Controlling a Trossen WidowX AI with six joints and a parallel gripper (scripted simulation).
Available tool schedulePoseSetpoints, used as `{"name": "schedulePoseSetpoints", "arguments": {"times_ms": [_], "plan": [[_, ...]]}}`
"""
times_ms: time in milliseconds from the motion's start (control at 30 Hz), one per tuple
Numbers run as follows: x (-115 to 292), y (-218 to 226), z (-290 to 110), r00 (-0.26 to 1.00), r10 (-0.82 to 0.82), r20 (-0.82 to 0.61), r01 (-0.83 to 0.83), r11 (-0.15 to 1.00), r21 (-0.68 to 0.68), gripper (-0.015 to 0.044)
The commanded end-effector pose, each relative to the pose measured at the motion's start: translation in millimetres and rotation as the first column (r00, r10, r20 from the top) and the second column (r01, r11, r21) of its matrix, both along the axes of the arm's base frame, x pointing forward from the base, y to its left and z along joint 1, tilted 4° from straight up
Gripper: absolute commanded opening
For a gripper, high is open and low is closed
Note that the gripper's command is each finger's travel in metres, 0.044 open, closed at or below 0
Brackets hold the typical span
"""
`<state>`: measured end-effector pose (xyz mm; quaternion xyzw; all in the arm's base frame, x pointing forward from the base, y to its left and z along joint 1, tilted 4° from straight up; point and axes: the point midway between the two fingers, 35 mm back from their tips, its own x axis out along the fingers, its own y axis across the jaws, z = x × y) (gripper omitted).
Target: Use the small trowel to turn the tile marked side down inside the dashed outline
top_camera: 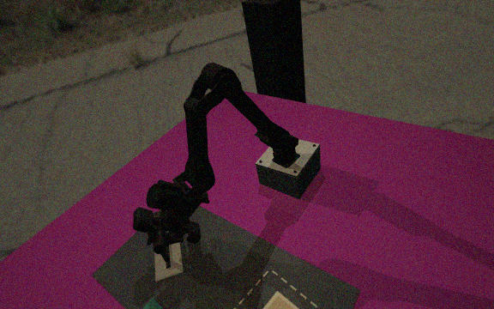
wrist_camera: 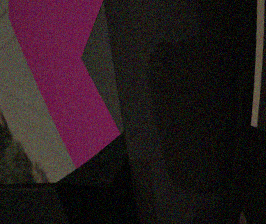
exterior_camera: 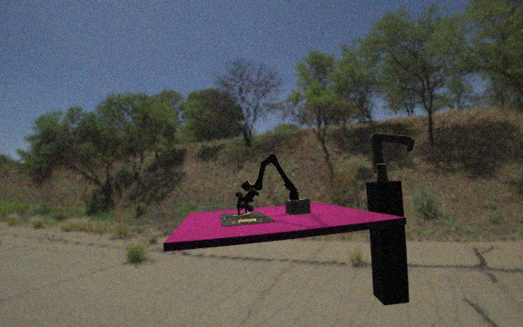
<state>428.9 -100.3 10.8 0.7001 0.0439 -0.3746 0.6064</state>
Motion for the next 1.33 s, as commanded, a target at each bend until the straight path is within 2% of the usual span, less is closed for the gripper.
{"name": "schedulePoseSetpoints", "arguments": {"times_ms": [0, 300, 333, 667, 1300], "plan": [[1, 0, 0, 1.0, 0.001, 0.011, -0.001, 1.0, -0.002, 0.0053], [1, 0, 0, 1.0, 0.001, 0.011, -0.001, 1.0, -0.002, 0.0289], [1, 0, 0, 1.0, 0.001, 0.011, -0.001, 1.0, -0.002, 0.03], [0, 0, 1, 1.0, 0.001, 0.011, -0.001, 1.0, -0.002, 0.03], [-42, 23, 33, 1.0, 0.0, 0.008, 0.0, 1.0, -0.001, 0.03]]}}
